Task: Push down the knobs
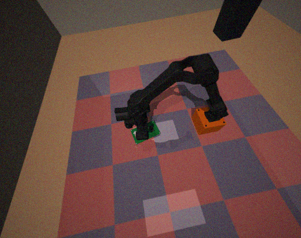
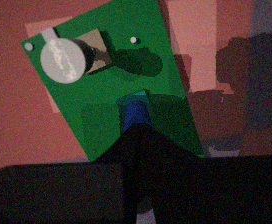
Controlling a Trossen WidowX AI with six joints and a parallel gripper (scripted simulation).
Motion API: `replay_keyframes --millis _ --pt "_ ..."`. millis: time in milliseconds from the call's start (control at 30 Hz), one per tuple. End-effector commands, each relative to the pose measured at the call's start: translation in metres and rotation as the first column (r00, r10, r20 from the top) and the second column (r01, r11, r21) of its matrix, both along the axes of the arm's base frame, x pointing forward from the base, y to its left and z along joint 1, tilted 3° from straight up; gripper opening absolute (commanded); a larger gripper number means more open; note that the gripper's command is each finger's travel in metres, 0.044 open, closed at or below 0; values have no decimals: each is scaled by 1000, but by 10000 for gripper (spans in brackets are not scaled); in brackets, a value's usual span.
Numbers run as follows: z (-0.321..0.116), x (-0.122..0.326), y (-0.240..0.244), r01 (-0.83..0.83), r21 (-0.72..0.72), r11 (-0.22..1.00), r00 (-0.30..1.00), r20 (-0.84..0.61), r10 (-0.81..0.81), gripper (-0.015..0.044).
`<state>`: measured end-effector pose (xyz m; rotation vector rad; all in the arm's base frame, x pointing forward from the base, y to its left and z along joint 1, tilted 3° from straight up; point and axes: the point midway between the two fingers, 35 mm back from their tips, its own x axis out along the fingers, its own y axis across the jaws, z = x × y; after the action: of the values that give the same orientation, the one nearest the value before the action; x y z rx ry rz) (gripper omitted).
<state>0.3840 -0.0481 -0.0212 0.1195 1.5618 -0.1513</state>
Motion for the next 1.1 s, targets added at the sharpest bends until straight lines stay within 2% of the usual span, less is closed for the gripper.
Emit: replay_keyframes --millis 0,1033,1067 --pt "-19 2 0 4 4 1000 1000 -12 -4 0" --pt "26 3 1 4 4 1000 1000 -12 -4 0" --pt "19 1 0 -1 3 1000 1000 -22 1 26"
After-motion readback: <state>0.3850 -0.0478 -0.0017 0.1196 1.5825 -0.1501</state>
